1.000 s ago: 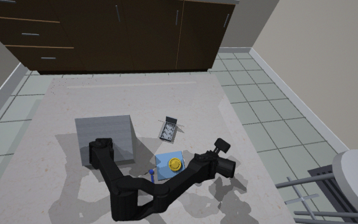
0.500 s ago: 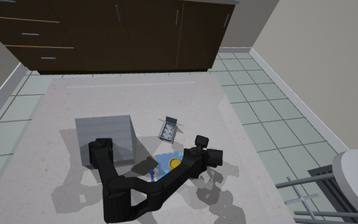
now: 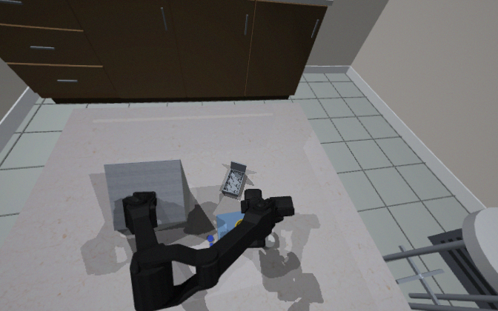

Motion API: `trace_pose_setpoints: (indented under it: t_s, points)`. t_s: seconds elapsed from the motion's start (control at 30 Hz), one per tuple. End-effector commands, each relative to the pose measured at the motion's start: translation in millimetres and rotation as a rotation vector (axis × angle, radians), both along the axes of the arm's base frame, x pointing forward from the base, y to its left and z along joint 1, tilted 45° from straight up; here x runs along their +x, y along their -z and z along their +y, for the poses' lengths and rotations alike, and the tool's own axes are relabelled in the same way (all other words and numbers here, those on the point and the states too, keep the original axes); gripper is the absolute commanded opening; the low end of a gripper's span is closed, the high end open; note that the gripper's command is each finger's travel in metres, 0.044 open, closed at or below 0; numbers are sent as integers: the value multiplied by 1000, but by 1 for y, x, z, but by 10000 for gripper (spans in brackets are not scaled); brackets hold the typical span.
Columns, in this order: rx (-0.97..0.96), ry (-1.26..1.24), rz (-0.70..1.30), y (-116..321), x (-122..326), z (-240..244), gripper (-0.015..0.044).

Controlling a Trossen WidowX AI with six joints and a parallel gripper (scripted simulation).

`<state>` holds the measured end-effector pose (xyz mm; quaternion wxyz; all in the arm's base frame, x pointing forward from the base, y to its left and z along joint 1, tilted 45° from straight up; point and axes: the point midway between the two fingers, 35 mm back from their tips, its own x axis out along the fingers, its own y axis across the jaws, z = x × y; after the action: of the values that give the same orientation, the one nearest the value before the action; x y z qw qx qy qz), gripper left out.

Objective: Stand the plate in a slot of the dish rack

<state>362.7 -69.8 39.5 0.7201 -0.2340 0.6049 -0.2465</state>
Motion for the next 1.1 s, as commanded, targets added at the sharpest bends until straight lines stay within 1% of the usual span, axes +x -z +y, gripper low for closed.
trace_pose_setpoints:
  t_s: [0.0, 0.1, 0.3, 1.07]
  points:
    - [-68, -41, 111, -2, -20, -3, 400]
    - [-93, -57, 154, -3, -28, -5, 400]
    - [-93, -57, 154, -2, -27, -5, 400]
    - [-89, -54, 155, 25, -24, -30, 400]
